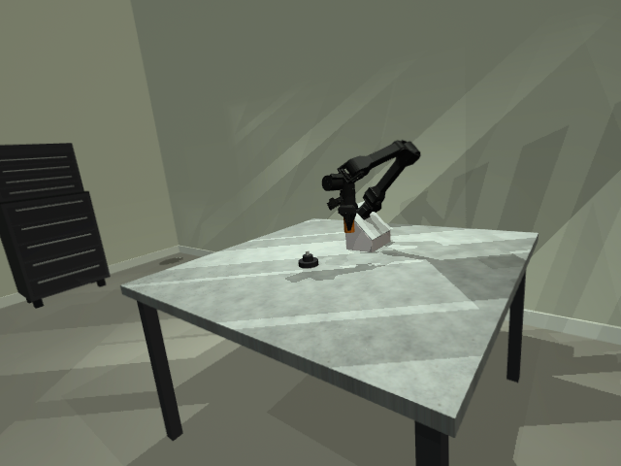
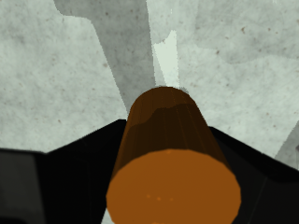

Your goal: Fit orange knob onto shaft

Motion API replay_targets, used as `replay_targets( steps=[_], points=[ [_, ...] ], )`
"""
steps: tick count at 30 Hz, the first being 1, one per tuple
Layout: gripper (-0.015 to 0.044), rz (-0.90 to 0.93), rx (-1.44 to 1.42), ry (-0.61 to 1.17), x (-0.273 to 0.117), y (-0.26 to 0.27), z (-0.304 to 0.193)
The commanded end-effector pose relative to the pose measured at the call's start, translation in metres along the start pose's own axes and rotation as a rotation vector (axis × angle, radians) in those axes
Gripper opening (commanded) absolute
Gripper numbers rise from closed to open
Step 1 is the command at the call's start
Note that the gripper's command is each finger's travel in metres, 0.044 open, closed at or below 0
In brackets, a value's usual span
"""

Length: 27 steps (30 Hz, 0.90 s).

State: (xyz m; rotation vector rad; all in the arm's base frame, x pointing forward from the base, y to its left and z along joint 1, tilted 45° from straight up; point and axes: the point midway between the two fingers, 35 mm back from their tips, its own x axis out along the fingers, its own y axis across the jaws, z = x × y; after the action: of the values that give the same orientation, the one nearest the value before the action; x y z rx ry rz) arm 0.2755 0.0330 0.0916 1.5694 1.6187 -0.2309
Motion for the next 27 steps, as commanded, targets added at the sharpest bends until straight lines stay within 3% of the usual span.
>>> replay_targets(
  steps=[1, 27],
  points=[
    [0.0000, -0.089, -0.017, 0.001, 0.005, 0.000, -0.002],
    [0.0000, -0.107, -0.024, -0.001, 0.112, 0.000, 0.008]
  ],
)
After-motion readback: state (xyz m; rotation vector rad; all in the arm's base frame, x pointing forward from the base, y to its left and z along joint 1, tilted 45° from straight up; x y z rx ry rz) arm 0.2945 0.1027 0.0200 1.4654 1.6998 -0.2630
